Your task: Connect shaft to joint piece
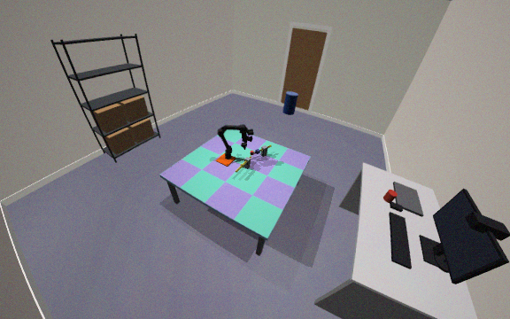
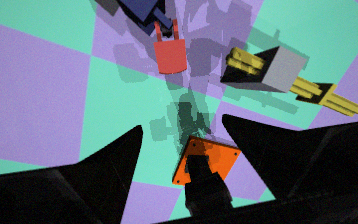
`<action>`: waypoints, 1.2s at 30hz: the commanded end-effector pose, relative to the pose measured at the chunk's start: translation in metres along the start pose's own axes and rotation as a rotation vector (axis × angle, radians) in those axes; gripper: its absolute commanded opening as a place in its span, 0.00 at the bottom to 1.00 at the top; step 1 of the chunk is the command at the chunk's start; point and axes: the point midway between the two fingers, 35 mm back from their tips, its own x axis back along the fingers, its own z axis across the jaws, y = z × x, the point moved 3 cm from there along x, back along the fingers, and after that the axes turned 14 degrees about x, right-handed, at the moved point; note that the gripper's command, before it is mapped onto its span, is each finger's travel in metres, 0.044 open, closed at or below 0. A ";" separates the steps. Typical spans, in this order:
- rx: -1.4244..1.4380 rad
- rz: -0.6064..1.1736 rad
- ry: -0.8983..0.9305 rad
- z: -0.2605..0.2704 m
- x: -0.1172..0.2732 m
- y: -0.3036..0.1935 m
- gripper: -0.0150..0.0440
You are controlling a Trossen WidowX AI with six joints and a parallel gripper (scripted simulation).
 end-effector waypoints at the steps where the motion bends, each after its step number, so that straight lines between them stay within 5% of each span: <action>1: 0.041 -0.020 -0.005 0.000 0.000 -0.002 1.00; 36: 0.041 -0.022 -0.006 0.000 -0.080 0.003 1.00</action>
